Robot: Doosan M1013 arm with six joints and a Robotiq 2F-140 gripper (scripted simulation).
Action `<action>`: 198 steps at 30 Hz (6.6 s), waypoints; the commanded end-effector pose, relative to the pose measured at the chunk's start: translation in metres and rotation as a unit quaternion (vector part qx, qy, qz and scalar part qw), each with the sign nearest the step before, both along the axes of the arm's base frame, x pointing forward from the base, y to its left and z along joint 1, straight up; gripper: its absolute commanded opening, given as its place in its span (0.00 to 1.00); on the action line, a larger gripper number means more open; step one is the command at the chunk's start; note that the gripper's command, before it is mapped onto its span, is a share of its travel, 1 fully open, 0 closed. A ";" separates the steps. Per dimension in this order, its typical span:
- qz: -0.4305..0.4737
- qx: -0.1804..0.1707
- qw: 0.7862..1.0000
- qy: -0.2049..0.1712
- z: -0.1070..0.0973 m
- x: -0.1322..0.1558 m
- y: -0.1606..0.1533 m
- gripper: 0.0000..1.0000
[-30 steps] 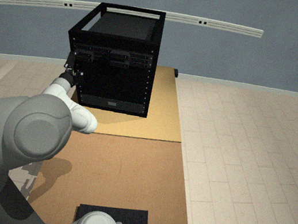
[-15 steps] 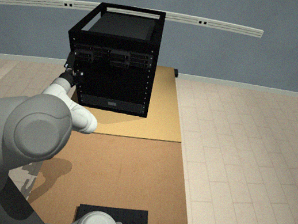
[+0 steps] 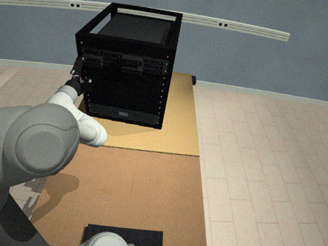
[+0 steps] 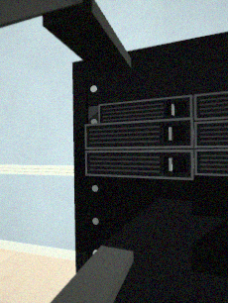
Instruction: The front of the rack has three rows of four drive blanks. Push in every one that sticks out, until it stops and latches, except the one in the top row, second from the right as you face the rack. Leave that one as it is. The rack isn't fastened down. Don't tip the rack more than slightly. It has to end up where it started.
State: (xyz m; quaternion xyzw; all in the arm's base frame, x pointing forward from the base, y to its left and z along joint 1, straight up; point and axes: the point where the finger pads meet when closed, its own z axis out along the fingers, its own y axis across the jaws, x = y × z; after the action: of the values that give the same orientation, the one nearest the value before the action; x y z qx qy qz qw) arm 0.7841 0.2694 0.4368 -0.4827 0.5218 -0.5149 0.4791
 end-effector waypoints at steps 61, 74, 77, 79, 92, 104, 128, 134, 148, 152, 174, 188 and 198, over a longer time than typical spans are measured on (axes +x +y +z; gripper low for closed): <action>-0.003 0.001 1.000 -0.003 0.004 0.001 0.001 0.10; -0.003 0.001 1.000 -0.003 0.004 0.001 0.000 0.10; -0.003 0.001 1.000 -0.003 0.004 0.001 -0.001 0.10; -0.003 0.001 1.000 -0.003 0.004 0.000 -0.003 0.10; -0.003 0.001 1.000 -0.003 0.003 -0.007 -0.038 0.10; -0.003 0.001 1.000 -0.003 0.001 -0.021 -0.100 0.10; -0.003 0.001 1.000 -0.003 -0.002 -0.043 -0.202 0.10; -0.003 0.001 1.000 -0.003 -0.003 -0.046 -0.214 0.10; -0.003 0.001 1.000 -0.003 -0.003 -0.047 -0.220 0.10; -0.003 0.001 1.000 -0.003 -0.003 -0.034 -0.221 0.10; -0.003 0.001 1.000 -0.003 -0.003 -0.008 -0.223 0.10; -0.003 0.001 1.000 -0.003 -0.003 -0.008 -0.223 0.10; -0.003 0.001 1.000 -0.003 -0.003 -0.008 -0.223 0.10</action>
State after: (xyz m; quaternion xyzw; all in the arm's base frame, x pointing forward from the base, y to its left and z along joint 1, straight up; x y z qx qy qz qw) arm 0.7738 0.0464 0.4318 -0.4784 0.5225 -0.5180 0.4795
